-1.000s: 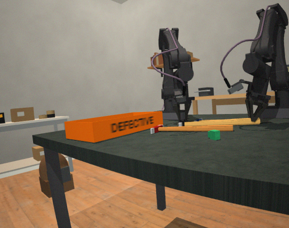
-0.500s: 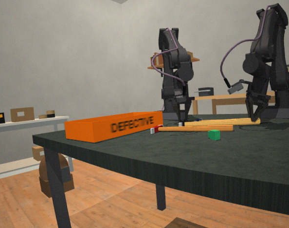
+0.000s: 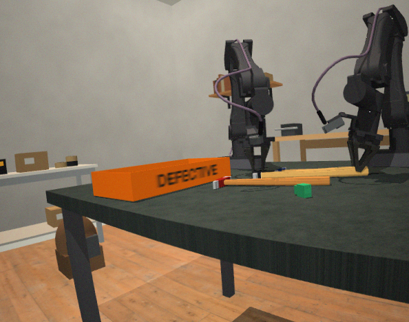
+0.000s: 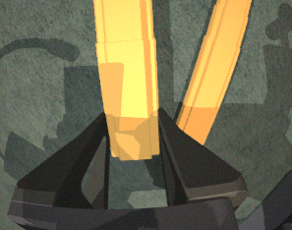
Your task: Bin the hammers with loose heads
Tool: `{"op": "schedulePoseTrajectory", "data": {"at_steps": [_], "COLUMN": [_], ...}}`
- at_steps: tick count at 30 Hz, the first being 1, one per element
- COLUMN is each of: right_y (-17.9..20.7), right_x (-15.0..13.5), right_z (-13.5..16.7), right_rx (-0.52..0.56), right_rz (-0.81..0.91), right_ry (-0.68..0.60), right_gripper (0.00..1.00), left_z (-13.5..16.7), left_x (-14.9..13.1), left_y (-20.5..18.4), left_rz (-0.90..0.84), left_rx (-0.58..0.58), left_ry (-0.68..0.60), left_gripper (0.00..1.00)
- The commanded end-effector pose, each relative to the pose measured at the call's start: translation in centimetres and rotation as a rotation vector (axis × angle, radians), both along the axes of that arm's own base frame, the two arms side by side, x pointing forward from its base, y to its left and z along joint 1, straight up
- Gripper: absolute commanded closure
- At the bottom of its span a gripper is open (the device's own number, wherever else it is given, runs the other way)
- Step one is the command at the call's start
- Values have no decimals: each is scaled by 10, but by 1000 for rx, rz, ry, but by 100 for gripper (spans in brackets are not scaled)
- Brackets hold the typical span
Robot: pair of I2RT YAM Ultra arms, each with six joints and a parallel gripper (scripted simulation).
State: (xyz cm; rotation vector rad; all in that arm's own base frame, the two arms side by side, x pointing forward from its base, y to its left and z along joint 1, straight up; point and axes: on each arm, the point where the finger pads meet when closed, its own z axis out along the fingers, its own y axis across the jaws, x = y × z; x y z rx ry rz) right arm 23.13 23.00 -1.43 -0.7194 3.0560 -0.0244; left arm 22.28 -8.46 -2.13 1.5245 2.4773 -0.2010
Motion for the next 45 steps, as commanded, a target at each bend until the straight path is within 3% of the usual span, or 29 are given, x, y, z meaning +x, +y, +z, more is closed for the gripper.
{"op": "schedulePoseTrajectory", "data": {"at_steps": [1,5,19,26,34,37,45], "right_y": [-35,-32,-30,-7,-2,0,2], "right_x": [7,14,12,6,4,9,17], "right_z": [4,4,4,2,2,9,22], "right_rx": [-93,22,23,83,95,108,130], "right_rz": [-30,-14,-6,15,21,15,19], "right_ry": [-27,-3,2,28,33,22,-3], "right_gripper": [83,83,83,83,83,56,54], "left_z": [-16,-17,-13,4,5,5,3], "left_x": [-35,-37,-31,-1,0,0,-1], "left_y": [30,32,30,3,2,2,2], "left_rz": [32,35,29,-9,-10,-10,-3], "left_rx": [118,127,123,1,-4,-4,-3], "left_ry": [125,133,112,-8,-12,-12,-1], "left_gripper": [74,74,74,74,74,74,74]}}
